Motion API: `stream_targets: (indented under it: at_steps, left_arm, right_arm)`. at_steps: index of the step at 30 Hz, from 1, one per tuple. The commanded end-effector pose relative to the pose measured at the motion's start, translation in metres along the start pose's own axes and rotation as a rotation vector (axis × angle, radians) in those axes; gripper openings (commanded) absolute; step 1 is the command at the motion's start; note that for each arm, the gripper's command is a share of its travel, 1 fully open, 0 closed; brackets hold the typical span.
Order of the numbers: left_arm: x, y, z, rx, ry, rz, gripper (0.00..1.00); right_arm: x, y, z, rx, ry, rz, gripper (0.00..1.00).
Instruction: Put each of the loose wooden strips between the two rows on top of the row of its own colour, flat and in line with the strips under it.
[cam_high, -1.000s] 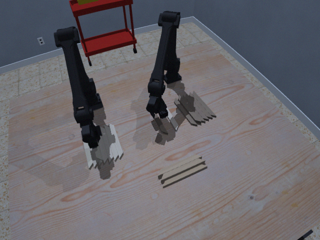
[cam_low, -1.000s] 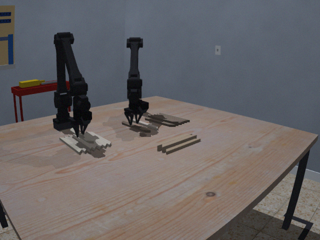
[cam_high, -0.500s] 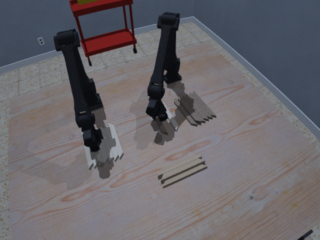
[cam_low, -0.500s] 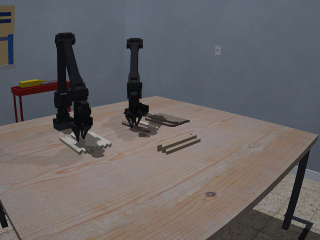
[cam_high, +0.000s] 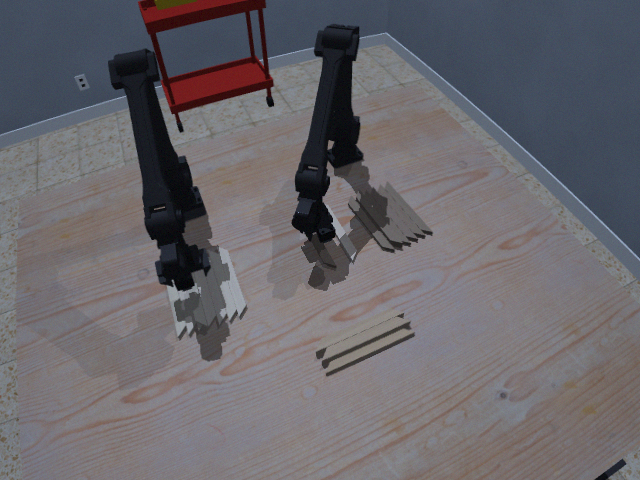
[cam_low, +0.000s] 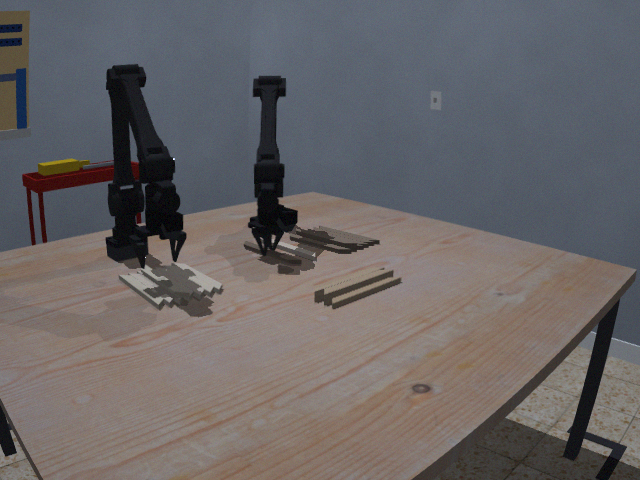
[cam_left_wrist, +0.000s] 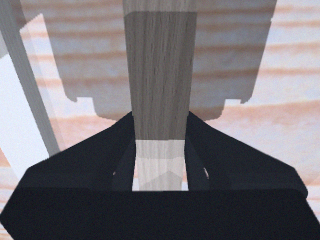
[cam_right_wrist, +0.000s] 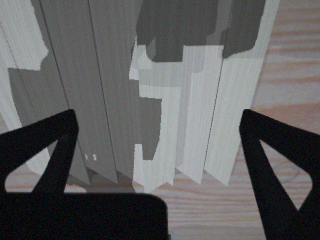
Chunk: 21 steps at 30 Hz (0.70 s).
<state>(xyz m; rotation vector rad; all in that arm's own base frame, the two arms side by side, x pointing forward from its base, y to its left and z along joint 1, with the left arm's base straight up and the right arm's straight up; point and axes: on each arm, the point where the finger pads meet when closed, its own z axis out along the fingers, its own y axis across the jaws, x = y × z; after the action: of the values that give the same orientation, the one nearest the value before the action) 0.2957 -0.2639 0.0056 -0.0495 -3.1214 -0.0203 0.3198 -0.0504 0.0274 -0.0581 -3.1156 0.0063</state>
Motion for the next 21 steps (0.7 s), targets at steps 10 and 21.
stream_targets:
  at_steps: [10, 21]
  left_arm:
    - [-0.013, -0.007, -0.071, 0.038, -0.055, 0.005, 0.22]
    - [-0.006, 0.082, -0.063, 0.013, -0.025, 0.047, 0.22]
  right_arm:
    - [-0.027, 0.000, -0.049, 0.002, -0.052, -0.001, 0.89]
    - [-0.105, 0.080, -0.049, -0.137, -0.248, 0.032, 0.52]
